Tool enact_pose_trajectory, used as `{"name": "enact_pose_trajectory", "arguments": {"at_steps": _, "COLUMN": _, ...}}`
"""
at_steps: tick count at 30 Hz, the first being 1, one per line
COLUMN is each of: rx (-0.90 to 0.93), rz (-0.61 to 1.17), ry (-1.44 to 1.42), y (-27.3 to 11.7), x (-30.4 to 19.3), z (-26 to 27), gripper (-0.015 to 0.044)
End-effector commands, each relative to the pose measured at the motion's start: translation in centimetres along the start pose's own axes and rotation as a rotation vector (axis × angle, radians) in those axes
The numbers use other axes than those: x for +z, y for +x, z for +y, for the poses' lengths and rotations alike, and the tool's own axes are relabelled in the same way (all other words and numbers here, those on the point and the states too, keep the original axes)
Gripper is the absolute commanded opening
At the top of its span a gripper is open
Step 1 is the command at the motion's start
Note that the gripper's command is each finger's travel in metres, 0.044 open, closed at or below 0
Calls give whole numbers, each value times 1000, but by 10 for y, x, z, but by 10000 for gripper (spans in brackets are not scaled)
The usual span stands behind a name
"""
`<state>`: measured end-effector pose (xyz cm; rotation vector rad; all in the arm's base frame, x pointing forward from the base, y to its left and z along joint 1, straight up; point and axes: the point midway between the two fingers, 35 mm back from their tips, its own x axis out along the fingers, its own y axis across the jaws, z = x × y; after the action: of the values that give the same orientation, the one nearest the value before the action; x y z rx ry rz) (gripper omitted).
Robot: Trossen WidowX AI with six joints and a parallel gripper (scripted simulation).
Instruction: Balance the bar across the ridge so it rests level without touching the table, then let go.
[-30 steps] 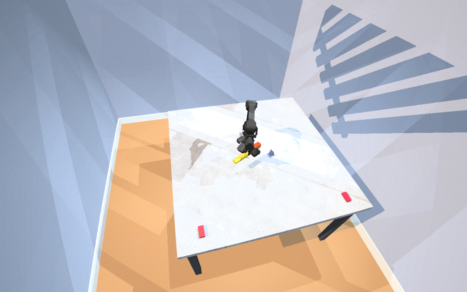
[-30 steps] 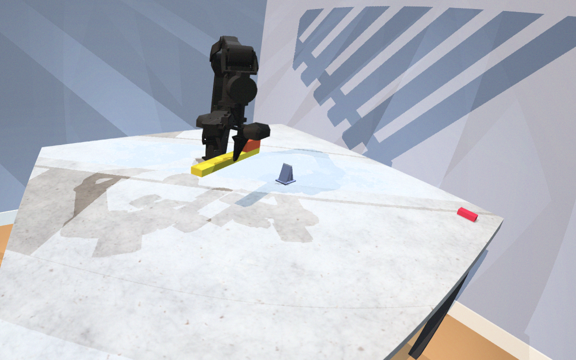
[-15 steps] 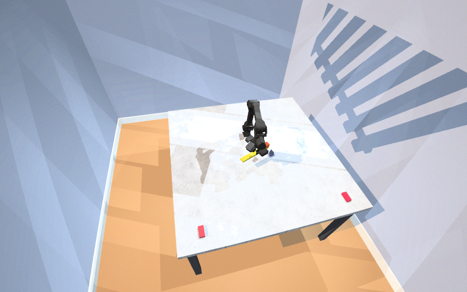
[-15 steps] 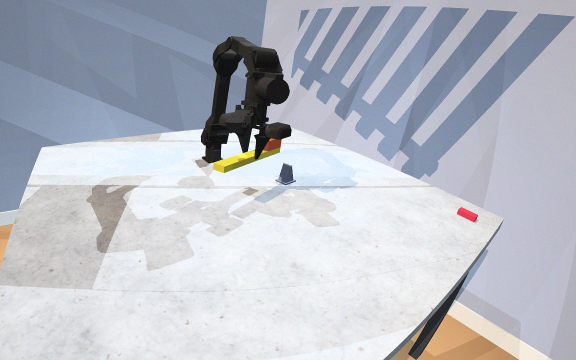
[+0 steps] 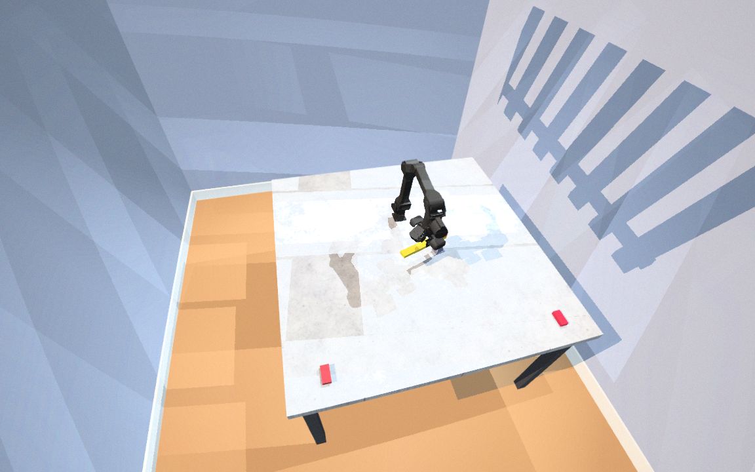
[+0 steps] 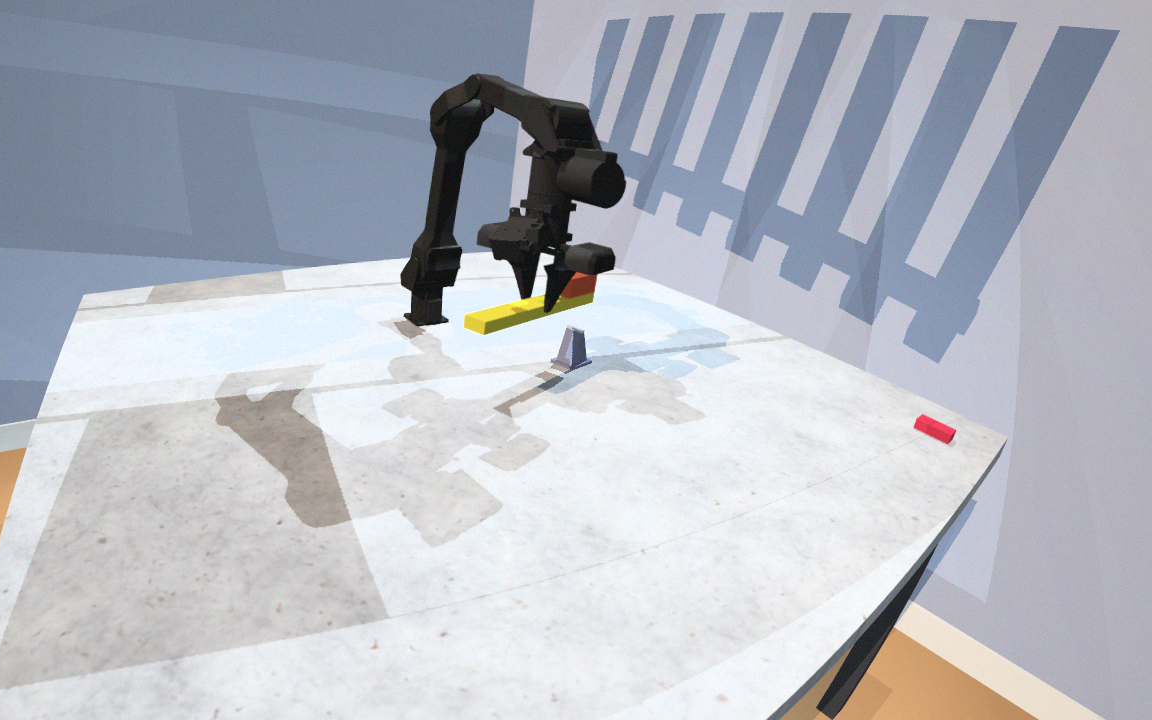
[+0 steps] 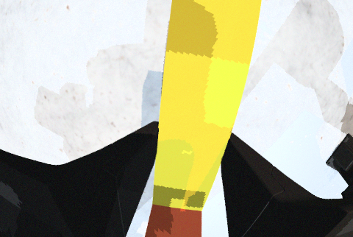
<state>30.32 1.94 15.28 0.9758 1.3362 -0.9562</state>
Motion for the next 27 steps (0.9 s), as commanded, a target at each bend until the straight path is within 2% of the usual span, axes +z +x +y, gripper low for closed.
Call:
{"name": "enact_pose_trajectory", "arguments": {"at_steps": 1, "rx": 17, "rz": -6, "ry": 22, "y": -5, "x": -16, "z": 1, "gripper": 0}}
{"name": "enact_pose_trajectory", "arguments": {"at_steps": 18, "rx": 16, "rz": 1, "ry": 99, "y": -5, "x": -82, "z": -3, "gripper": 0}}
{"name": "enact_pose_trajectory", "arguments": {"at_steps": 27, "rx": 16, "rz": 2, "ry": 102, "y": 2, "x": -85, "z": -4, "gripper": 0}}
